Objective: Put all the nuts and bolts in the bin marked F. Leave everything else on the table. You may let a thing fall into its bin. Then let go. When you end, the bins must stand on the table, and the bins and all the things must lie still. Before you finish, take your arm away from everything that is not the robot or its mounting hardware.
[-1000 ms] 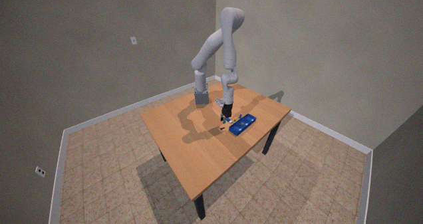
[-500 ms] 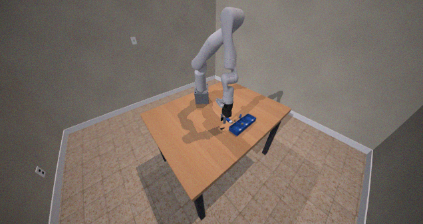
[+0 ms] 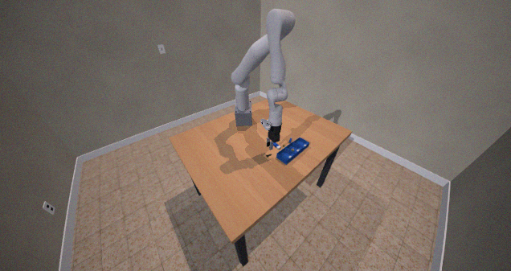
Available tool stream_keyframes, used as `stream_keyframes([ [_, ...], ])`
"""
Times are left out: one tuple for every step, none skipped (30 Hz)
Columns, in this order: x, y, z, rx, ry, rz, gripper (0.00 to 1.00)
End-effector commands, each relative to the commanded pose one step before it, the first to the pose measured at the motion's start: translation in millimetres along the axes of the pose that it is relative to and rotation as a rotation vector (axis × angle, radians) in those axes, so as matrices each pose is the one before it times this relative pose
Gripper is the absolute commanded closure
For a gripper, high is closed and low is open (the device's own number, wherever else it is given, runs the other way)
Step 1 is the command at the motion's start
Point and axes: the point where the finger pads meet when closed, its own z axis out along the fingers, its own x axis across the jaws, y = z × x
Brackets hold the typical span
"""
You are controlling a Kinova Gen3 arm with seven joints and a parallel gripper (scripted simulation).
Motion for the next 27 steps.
stream_keyframes([
  [0.27,-0.21,6.93,-0.00009,0.00096,0.00066,0.38],
  [0.21,-0.21,4.06,-0.00001,-0.00003,-0.00001,0.38],
  [0.30,-0.36,3.99,0.00001,-0.00001,0.00000,0.38],
  [0.39,-0.54,4.00,0.00001,-0.00001,0.00000,0.38],
  [0.45,-0.69,4.00,0.00001,-0.00001,0.00000,0.38],
  [0.48,-0.79,4.00,0.00001,-0.00001,0.00000,0.38],
  [0.49,-0.85,4.00,0.00001,-0.00001,0.00000,0.38],
  [0.49,-0.87,4.00,0.00001,0.00000,0.00000,0.38],
  [0.47,-0.85,4.00,0.00001,0.00000,0.00000,0.38],
  [0.45,-0.82,4.00,0.00001,0.00000,0.00000,0.38],
  [0.42,-0.77,4.00,0.00001,0.00000,0.00000,0.38],
  [0.37,-0.66,3.93,0.00003,0.00002,0.00000,0.38],
  [0.37,-0.63,4.00,0.00001,-0.00001,0.00000,0.38],
  [0.35,-0.55,4.00,0.00001,0.00000,0.00000,0.38],
  [0.00,0.00,0.00,0.00000,0.00000,0.00000,0.38],
  [0.00,0.00,0.00,0.00000,0.00000,0.00000,0.38],
  [0.09,-0.20,1.03,0.00000,-0.00001,0.00000,0.38],
  [-0.03,0.01,0.01,0.00000,0.00000,0.00000,0.38],
  [-0.11,0.16,0.01,0.00000,0.00000,0.00000,0.38],
  [-0.19,0.30,0.01,0.00000,0.00000,0.00000,0.38],
  [-0.26,0.42,0.01,0.00000,0.00000,0.00000,0.38],
  [-0.27,0.53,-0.05,-0.00001,-0.00002,-0.00001,0.38],
  [-0.35,0.56,0.03,-0.00002,-0.00001,0.00000,0.38],
  [-0.37,0.62,0.03,-0.00002,-0.00001,0.00000,0.38],
  [-0.44,0.71,0.00,0.00002,0.00004,0.00001,0.38],
  [-0.38,0.66,0.00,0.00000,0.00000,0.00000,0.38],
  [-0.36,0.65,0.00,0.00000,0.00000,0.00000,0.38],
])
